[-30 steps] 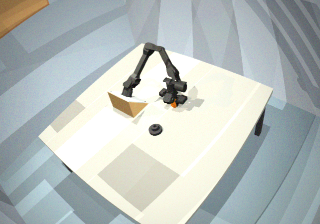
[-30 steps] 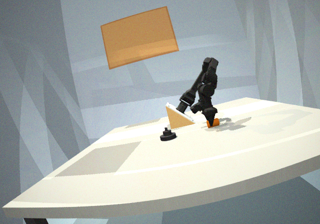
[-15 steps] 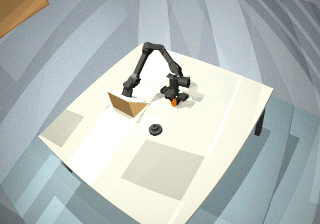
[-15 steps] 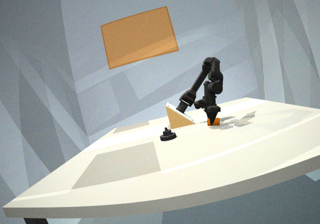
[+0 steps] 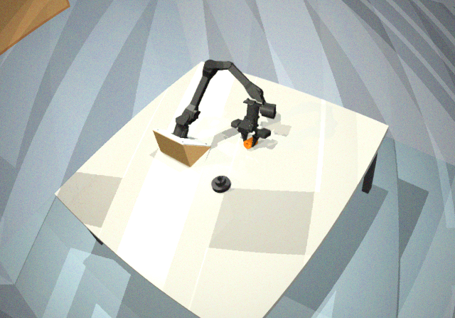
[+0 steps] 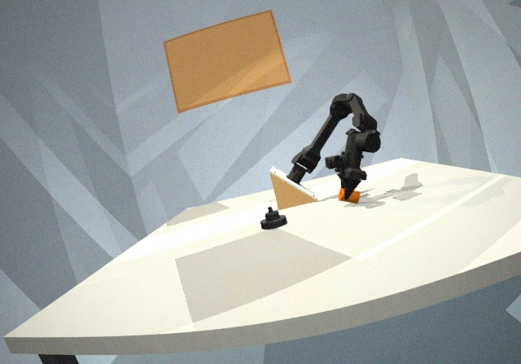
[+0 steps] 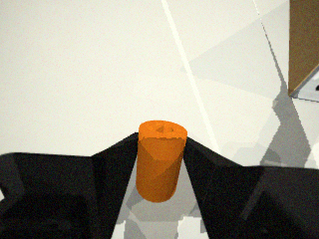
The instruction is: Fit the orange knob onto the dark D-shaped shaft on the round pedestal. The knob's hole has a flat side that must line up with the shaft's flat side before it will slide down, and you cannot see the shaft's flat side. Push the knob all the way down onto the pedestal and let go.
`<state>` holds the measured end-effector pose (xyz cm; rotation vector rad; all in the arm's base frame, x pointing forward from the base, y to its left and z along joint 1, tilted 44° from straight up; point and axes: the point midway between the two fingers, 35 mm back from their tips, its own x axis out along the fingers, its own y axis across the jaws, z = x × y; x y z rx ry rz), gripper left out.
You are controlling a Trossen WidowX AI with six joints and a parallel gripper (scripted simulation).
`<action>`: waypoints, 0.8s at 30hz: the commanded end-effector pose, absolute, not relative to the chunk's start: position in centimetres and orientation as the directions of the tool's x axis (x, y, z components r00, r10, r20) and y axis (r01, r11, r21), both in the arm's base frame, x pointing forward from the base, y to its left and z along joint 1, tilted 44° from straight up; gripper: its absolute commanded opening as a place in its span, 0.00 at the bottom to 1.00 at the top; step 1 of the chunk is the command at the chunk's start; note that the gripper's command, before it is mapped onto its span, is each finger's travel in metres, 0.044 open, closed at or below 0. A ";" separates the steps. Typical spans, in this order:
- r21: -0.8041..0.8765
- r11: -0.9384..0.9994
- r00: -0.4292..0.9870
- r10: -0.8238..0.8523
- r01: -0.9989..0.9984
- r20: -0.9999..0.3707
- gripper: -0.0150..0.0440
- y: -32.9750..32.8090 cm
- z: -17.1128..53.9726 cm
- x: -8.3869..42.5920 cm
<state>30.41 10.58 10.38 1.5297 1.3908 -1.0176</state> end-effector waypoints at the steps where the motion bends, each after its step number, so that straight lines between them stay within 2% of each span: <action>1: 0.049 -0.063 0.065 0.284 0.997 -0.957 0.56 10.8 10.8 30.4; 24: 0.049 -0.063 0.044 -0.073 0.997 -0.996 0.56 12.2 12.7 30.4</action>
